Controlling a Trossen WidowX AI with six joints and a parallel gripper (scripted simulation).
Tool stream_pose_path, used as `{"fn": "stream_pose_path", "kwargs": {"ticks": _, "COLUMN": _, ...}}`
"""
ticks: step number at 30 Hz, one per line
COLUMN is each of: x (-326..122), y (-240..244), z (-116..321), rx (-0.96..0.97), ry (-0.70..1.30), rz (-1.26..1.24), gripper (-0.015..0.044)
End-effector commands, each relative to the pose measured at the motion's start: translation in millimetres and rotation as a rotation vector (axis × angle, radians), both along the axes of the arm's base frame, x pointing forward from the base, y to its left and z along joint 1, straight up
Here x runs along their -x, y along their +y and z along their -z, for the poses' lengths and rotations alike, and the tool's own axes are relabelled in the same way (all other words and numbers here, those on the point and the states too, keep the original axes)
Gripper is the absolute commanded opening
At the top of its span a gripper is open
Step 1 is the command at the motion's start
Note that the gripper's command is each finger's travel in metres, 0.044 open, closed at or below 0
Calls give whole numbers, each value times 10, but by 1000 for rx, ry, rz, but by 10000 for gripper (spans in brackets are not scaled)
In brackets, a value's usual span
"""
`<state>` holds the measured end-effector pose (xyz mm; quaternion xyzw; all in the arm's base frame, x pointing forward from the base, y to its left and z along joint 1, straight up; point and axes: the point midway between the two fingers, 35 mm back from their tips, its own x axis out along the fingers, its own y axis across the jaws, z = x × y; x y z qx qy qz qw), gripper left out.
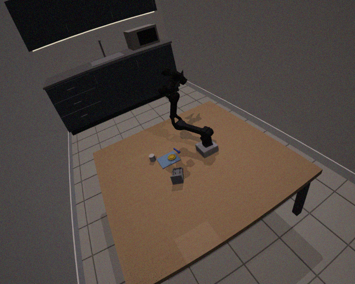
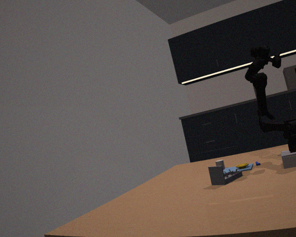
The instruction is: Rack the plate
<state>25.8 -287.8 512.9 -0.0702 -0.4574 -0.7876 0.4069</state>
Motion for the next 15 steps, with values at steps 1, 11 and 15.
{"fn": "stream_pose_path", "kwargs": {"ticks": 1, "x": 5, "y": 4, "z": -3, "rx": 1, "ry": 1, "rz": 2, "gripper": 400}}
{"fn": "stream_pose_path", "kwargs": {"ticks": 11, "x": 427, "y": 413, "z": -292, "rx": 51, "ry": 73, "rz": 177, "gripper": 400}}
{"fn": "stream_pose_path", "kwargs": {"ticks": 15, "x": 561, "y": 624, "z": -420, "rx": 66, "ry": 129, "rz": 264, "gripper": 400}}
